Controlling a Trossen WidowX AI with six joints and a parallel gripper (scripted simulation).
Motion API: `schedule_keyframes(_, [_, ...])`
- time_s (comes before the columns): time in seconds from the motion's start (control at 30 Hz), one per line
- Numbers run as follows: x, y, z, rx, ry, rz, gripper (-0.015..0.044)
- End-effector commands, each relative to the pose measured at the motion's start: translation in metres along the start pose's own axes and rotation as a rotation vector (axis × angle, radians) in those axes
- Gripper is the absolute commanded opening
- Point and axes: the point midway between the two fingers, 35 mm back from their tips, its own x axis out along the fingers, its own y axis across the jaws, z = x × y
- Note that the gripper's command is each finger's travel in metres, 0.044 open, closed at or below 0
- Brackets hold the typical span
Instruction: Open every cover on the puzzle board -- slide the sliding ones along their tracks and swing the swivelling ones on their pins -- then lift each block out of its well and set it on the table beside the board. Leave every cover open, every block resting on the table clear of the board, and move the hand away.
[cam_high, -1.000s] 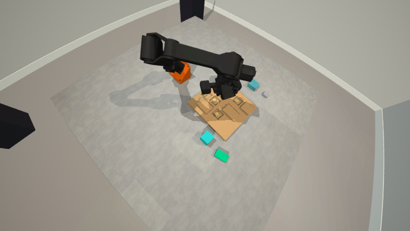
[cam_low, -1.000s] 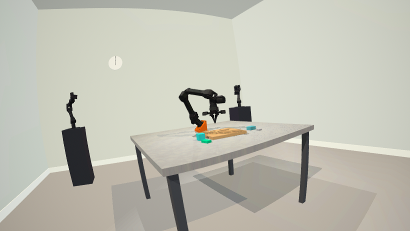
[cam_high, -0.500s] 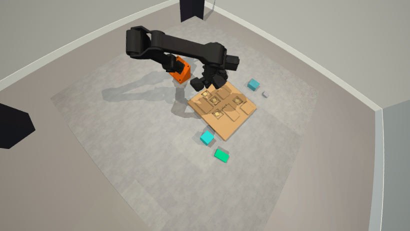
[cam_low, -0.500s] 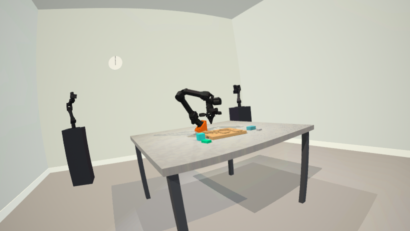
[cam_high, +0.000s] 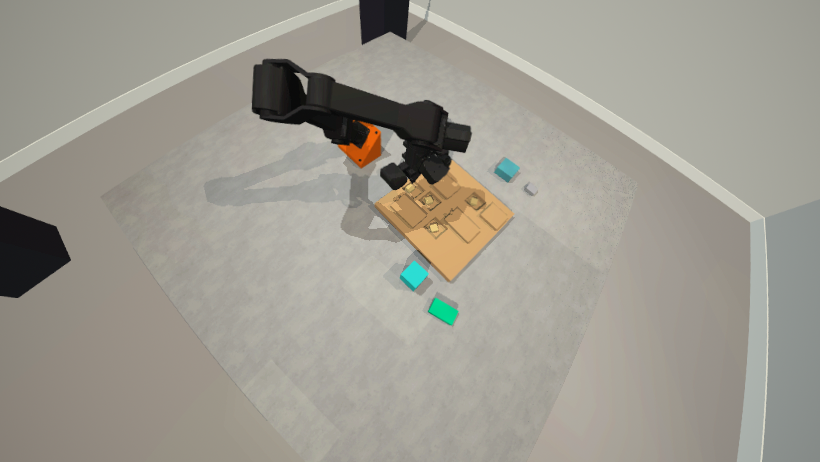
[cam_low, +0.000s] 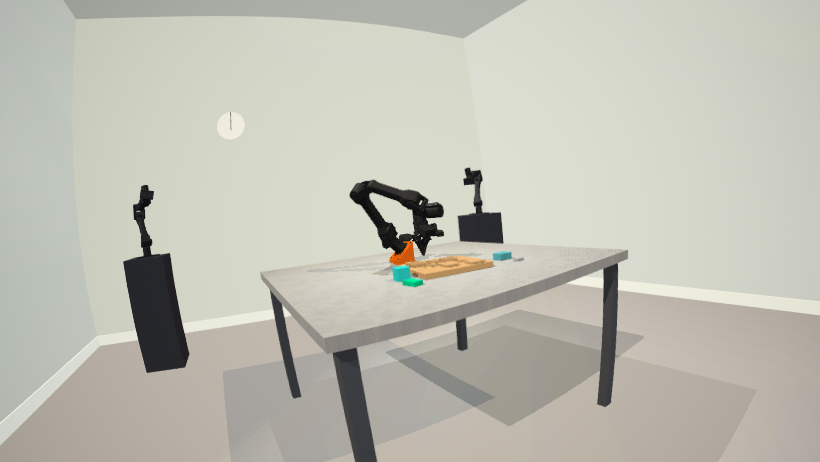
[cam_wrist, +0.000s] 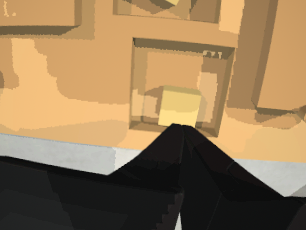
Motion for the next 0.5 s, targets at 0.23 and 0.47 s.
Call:
schedule_keyframes(0.23, [0.0196, -0.0013, -0.0019, -0.005, -0.001, -0.005, 0.0])
schedule_keyframes(0.47, [0.0263, -0.002, -0.0017, -0.005, -0.001, -0.005, 0.0])
